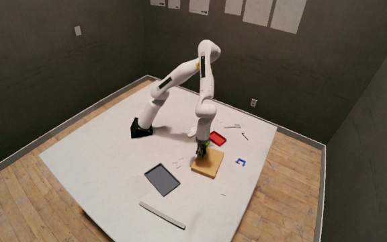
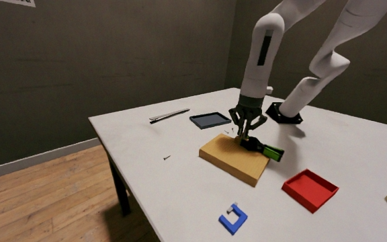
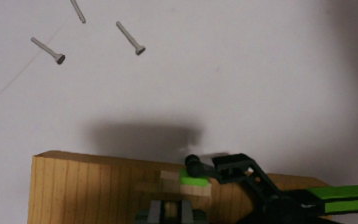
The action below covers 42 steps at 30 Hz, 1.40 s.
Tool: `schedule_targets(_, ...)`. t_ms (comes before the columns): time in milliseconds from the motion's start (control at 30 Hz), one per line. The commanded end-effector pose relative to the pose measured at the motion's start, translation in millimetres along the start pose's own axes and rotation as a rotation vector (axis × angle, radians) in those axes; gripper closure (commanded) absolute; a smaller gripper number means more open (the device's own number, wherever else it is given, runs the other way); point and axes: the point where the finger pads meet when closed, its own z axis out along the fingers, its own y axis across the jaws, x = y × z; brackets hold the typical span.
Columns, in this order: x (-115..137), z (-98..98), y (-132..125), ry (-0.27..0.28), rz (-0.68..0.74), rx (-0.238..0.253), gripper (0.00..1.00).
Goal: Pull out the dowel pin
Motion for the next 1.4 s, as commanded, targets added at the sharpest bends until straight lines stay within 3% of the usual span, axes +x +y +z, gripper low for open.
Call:
schedule_targets(0, -0.3, -0.4, -0.2, -0.003, -0.008, 0.002, 0.9)
schedule_targets(1367, -0.5, -0.5, -0.3, -0.003, -0.064, 0.003, 0.9)
